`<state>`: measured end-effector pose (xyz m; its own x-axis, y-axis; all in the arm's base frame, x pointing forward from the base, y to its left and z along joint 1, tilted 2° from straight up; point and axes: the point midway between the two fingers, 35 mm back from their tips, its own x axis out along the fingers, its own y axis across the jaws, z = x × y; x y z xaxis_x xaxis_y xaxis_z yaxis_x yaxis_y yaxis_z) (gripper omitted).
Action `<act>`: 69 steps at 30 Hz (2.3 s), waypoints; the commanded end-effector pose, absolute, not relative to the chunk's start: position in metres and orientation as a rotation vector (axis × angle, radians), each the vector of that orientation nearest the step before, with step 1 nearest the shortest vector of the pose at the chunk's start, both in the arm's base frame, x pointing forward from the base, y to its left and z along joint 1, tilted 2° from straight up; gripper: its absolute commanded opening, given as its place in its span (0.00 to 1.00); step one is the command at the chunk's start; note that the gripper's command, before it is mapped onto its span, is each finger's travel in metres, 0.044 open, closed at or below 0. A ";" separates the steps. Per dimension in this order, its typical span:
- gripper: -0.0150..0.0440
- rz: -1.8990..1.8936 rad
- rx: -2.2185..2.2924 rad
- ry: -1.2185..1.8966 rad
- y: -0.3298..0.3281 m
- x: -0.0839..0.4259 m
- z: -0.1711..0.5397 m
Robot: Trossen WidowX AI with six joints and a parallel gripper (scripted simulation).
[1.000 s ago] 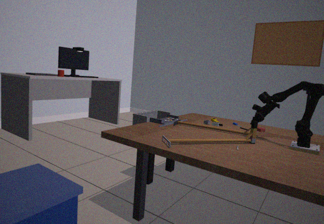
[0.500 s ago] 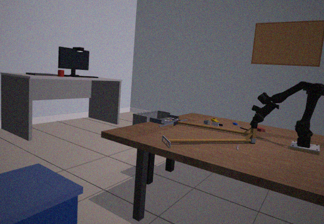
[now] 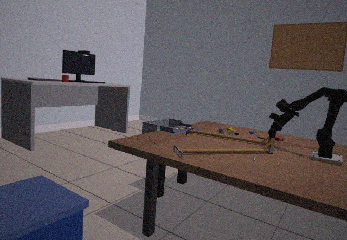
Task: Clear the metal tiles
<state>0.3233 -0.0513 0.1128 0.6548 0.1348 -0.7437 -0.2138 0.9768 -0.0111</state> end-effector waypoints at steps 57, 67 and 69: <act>0.25 0.054 -0.033 0.838 -0.095 0.327 0.116; 0.25 0.049 -0.030 0.839 -0.088 0.323 0.116; 0.25 0.049 -0.030 0.839 -0.089 0.319 0.116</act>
<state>0.3248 -0.0888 0.1145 0.6622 0.0351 -0.7485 -0.0597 0.9982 -0.0060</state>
